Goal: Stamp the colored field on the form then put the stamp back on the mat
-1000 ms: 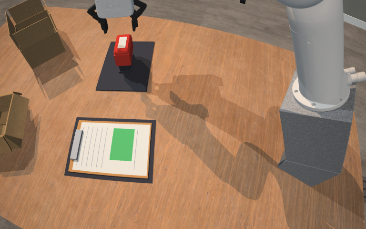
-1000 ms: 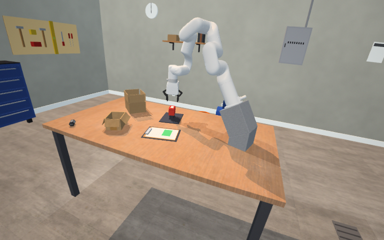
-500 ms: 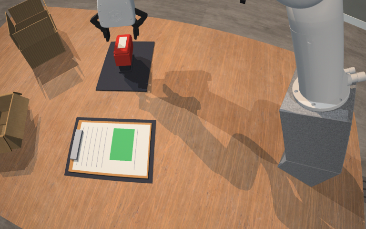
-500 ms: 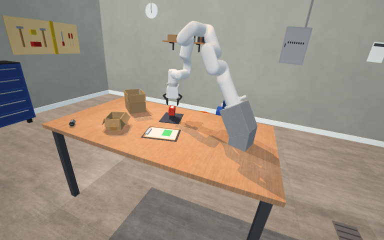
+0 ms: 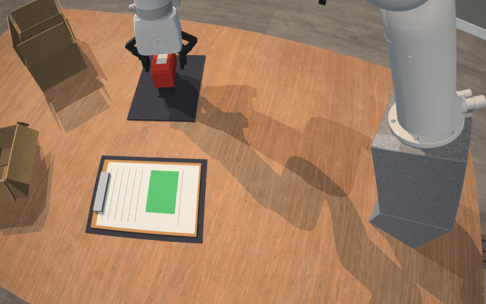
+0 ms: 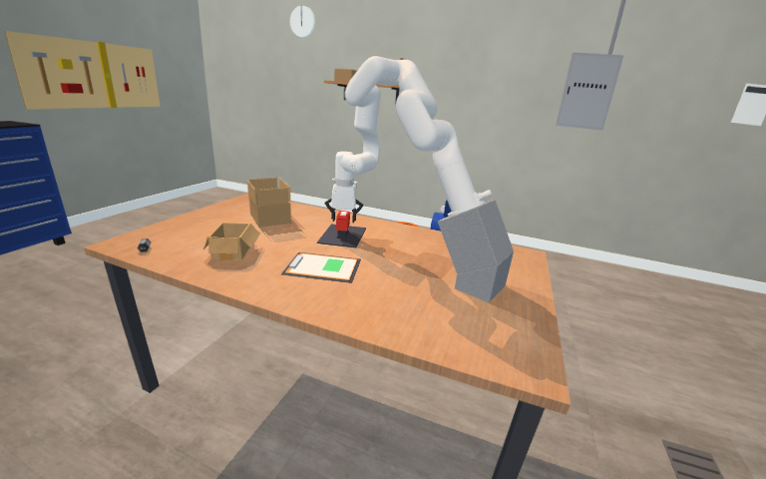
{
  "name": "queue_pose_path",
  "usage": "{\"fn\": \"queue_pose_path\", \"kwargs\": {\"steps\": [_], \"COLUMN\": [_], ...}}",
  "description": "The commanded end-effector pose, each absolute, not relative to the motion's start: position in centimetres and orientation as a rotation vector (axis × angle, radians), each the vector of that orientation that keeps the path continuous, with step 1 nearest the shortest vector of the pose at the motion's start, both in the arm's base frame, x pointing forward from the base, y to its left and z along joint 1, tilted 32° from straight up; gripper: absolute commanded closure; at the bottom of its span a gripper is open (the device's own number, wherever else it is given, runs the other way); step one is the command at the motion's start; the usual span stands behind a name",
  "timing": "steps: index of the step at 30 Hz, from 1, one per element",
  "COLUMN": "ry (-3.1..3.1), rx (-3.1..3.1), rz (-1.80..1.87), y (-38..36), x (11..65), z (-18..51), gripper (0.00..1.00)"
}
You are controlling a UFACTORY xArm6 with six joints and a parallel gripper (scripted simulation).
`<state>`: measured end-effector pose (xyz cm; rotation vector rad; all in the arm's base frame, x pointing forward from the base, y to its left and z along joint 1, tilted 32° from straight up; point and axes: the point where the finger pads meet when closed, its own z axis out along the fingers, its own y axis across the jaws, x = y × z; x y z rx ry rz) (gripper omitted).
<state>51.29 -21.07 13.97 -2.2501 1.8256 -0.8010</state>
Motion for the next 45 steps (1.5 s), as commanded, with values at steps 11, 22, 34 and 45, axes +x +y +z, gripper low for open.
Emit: {"fn": "queue_pose_path", "kwargs": {"steps": [11,22,34,45], "ry": [1.825,1.825,1.825,1.825], "rx": [-2.248,-2.248,-2.248,-2.248], "rz": [-0.808,-0.808,-0.808,-0.808], "y": [-21.39,-21.39,-21.39,-21.39], "x": [52.0,52.0,52.0,52.0], "z": [13.22,13.22,13.22,13.22], "gripper": [0.07,0.68,0.68,0.68]}}
